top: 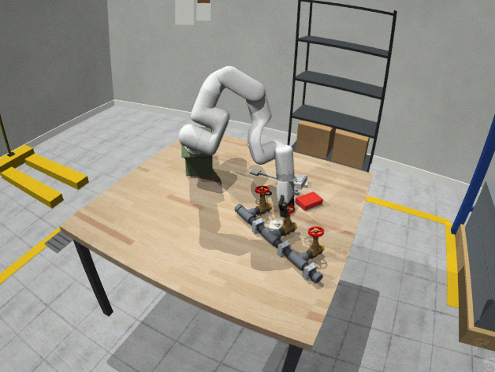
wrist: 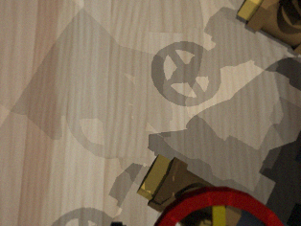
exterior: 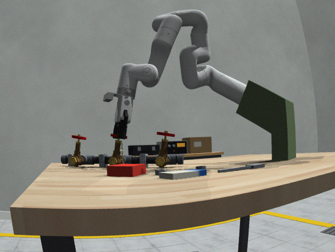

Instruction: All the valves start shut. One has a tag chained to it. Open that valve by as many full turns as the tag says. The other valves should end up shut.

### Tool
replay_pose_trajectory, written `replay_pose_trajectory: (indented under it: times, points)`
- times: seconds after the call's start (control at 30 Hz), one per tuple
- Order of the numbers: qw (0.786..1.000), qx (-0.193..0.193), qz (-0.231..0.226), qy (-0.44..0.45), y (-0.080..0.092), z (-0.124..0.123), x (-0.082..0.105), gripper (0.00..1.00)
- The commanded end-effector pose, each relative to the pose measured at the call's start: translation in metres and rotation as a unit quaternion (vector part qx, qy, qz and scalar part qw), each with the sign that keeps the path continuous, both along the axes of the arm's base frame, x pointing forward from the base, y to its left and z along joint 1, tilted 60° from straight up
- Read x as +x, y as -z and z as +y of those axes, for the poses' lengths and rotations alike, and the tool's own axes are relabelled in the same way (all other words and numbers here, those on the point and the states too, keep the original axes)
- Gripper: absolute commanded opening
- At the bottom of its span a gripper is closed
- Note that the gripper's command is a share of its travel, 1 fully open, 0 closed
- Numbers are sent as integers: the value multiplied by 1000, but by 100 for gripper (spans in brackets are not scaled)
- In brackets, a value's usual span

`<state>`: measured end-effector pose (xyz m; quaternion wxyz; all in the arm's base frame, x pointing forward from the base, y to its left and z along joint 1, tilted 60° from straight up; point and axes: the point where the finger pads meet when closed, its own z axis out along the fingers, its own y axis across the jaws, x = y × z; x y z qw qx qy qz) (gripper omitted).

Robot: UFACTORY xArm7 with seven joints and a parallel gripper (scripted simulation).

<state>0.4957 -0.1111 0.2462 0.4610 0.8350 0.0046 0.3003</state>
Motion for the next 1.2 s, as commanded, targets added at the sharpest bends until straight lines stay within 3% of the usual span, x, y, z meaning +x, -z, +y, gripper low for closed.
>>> replay_pose_trajectory:
  times: [0.0, 0.13, 0.2, 0.23, 0.37, 0.7, 0.77, 0.8, 0.93, 1.17]
  points:
    - [990, 65, -110, 55, -1, 1, 1, 100]
    - [972, 115, -184, 88, -1, 1, 1, 100]
    - [972, 115, -184, 88, -1, 1, 1, 100]
    - [953, 150, -237, 113, -1, 1, 1, 100]
    - [929, 185, -290, 137, -1, 1, 1, 100]
    - [817, 286, -451, 218, -1, 1, 1, 100]
    - [817, 286, -451, 218, -1, 1, 1, 100]
    - [777, 307, -493, 242, -1, 1, 1, 100]
    - [737, 320, -531, 270, -1, 1, 1, 100]
    - [735, 320, -532, 271, -1, 1, 1, 100]
